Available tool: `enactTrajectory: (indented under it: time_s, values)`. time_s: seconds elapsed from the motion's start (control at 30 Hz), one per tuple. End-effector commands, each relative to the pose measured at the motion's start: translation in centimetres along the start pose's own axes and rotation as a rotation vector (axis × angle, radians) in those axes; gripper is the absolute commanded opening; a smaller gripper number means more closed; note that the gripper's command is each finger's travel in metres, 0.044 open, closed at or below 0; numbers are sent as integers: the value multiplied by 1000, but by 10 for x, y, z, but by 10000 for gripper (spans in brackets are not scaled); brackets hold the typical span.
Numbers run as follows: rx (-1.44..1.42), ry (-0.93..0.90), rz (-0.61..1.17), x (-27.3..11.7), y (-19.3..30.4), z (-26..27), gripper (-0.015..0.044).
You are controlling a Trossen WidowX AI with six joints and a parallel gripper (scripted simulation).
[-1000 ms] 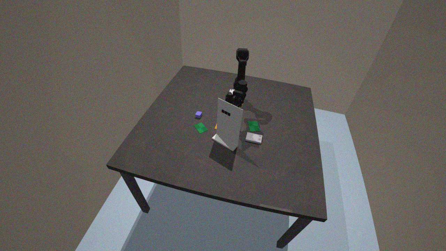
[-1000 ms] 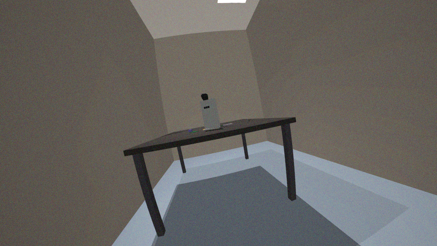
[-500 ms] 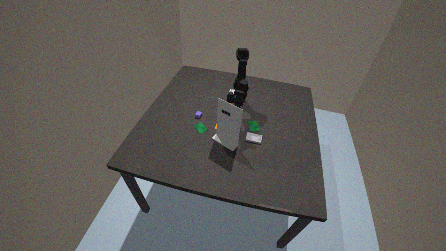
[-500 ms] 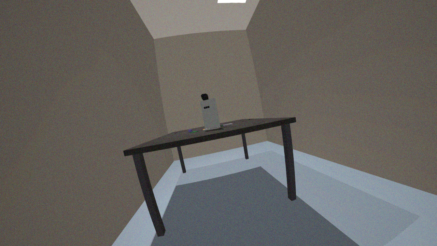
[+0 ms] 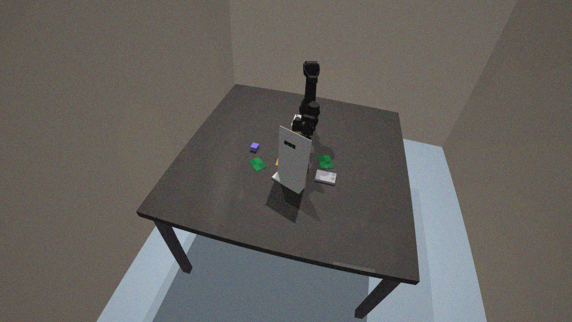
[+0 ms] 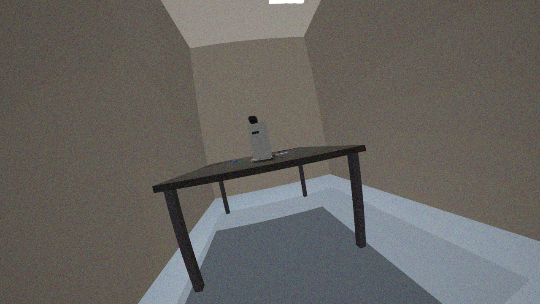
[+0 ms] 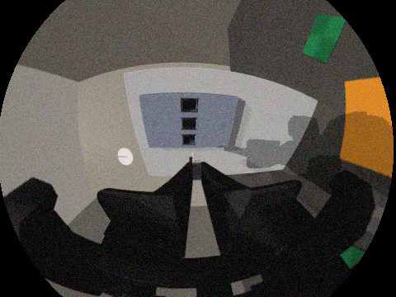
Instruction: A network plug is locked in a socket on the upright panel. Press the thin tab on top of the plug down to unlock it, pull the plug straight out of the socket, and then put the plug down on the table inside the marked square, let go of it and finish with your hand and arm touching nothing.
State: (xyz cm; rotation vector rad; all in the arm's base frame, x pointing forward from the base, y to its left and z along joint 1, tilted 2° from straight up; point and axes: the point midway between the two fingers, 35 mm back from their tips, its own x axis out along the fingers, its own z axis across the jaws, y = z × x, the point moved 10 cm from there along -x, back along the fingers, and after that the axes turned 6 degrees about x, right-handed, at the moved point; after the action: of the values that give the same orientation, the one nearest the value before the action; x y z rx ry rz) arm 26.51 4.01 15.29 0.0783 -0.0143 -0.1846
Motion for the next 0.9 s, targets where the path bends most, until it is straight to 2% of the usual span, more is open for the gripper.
enactTrajectory:
  time_s: [0.0,0.87]
  values:
    - [7,-8,-1,-5,1,2,0]
    - [7,-7,-1,-19,9,1,0]
